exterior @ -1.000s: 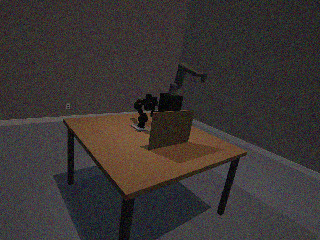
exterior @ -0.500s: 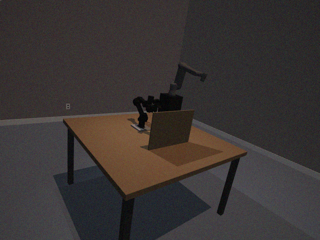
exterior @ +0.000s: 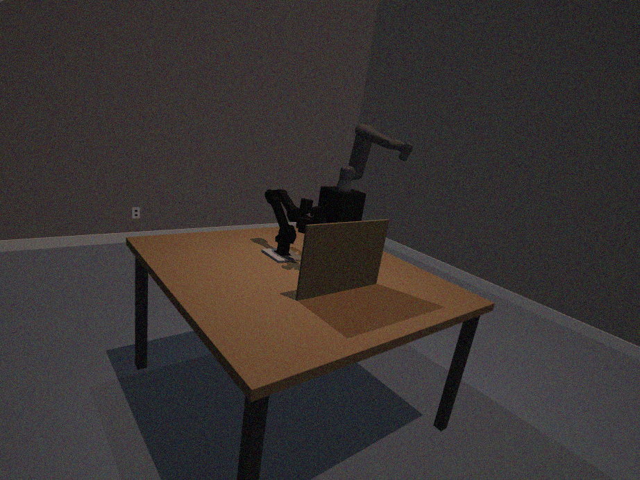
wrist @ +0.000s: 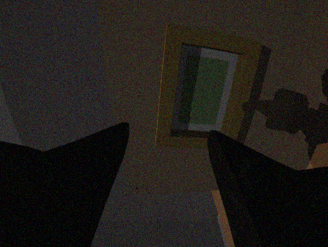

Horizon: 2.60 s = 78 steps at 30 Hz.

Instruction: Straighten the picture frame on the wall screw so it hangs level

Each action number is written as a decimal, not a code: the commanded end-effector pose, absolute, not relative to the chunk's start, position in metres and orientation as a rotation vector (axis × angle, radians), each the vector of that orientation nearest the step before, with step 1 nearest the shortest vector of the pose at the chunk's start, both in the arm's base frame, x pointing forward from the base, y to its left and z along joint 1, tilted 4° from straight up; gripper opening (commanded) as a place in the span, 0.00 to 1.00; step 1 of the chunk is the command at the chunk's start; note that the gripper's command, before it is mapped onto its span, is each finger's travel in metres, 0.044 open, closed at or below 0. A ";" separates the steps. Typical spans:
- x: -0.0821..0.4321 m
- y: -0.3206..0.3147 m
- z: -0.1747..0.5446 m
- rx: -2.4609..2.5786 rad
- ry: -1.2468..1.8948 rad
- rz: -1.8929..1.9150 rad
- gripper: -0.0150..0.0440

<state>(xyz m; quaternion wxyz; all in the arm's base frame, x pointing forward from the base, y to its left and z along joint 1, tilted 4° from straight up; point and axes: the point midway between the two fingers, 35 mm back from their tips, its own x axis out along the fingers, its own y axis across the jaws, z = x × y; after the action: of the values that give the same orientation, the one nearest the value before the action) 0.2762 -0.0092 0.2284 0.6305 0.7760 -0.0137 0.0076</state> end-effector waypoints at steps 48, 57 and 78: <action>0.362 -0.011 0.231 1.779 -0.041 0.018 0.69; 0.376 -0.012 0.232 1.779 -0.041 0.019 0.69; 0.392 -0.012 0.232 1.779 -0.042 0.020 0.69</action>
<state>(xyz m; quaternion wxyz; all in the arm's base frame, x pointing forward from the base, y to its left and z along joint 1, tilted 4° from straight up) 0.3909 -0.0110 0.2289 0.6303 0.7762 -0.0135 0.0073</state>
